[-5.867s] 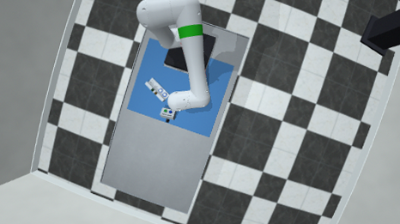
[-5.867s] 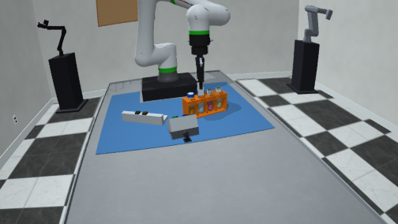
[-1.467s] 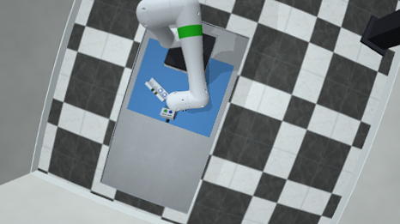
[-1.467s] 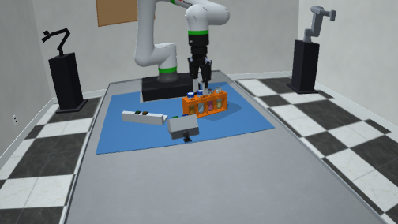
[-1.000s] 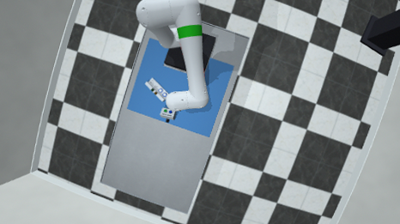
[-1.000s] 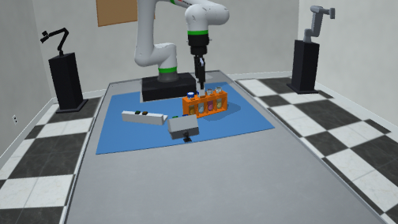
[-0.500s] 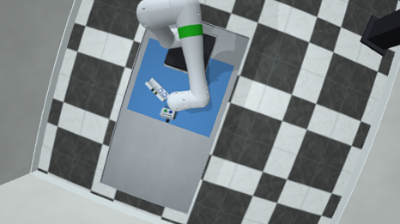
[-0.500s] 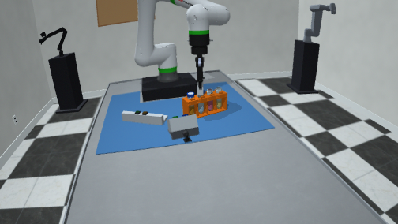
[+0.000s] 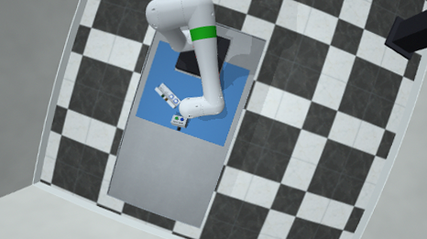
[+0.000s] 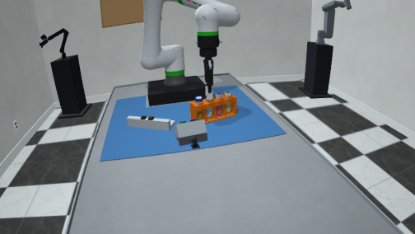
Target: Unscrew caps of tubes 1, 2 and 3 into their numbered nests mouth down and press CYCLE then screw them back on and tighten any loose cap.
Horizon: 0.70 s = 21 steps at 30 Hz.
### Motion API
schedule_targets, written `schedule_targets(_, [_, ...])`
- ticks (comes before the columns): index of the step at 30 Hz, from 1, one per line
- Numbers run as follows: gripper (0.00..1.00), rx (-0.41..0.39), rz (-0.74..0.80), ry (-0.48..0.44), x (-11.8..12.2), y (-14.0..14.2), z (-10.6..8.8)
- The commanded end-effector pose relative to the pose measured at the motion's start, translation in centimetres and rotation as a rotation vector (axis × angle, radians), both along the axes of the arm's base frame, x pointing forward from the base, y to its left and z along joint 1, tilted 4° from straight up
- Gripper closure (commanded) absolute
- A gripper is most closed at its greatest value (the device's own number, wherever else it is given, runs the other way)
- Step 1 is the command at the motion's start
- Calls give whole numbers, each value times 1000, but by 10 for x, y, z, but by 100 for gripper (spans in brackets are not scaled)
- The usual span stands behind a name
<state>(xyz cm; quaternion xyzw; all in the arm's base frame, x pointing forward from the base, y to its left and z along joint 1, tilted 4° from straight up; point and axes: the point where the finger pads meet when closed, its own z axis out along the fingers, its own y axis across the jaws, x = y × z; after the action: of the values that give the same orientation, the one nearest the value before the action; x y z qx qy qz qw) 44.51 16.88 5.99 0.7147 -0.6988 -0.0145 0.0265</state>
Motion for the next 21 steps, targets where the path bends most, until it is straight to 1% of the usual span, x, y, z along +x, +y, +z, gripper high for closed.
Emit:
schedule_targets(1, [100,20,243,7,0,0,0])
schedule_targets(2, [100,23,292,8,0,0,0])
schedule_targets(4, [100,23,292,8,0,0,0])
schedule_targets(16, [100,57,881,16,0,0,1])
schedule_targets(21, [100,58,889,16,0,0,1])
